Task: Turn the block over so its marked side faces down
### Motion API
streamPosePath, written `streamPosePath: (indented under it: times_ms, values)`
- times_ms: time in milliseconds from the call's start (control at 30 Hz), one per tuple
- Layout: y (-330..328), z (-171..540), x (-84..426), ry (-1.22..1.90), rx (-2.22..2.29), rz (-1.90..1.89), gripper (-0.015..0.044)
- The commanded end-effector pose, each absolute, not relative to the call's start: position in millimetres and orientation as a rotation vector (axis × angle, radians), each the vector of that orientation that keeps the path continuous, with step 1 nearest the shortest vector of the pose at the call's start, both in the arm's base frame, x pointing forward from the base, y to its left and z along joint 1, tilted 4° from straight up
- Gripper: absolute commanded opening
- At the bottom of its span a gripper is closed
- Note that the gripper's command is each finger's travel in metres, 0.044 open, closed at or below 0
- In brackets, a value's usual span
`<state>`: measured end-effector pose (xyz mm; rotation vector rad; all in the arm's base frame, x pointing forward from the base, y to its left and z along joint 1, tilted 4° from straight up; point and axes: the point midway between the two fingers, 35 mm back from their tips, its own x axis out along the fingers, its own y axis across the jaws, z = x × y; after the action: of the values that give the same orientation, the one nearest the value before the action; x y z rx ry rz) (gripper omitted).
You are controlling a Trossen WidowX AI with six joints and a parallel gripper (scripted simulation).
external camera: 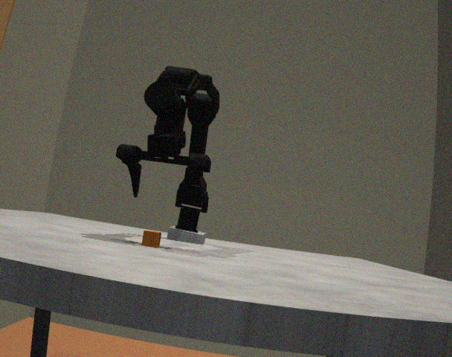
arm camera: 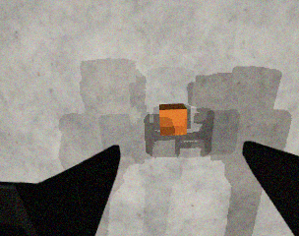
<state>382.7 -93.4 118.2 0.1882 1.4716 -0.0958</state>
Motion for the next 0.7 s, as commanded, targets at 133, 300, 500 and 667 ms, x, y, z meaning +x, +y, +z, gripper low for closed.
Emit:
streamPosePath:
  times_ms: [133, 300, 500, 667]
  values:
    - [-92.0, 87.1, 384.5, 1.487, 0.184, -0.093, 0.044]
    - [-91.2, 72.2, 385.7, 1.487, 0.184, -0.093, 0.044]
    - [-90.9, 64.8, 386.6, 1.487, 0.184, -0.093, 0.044]
    - [-90.5, 56.6, 387.4, 1.487, 0.185, -0.093, 0.044]
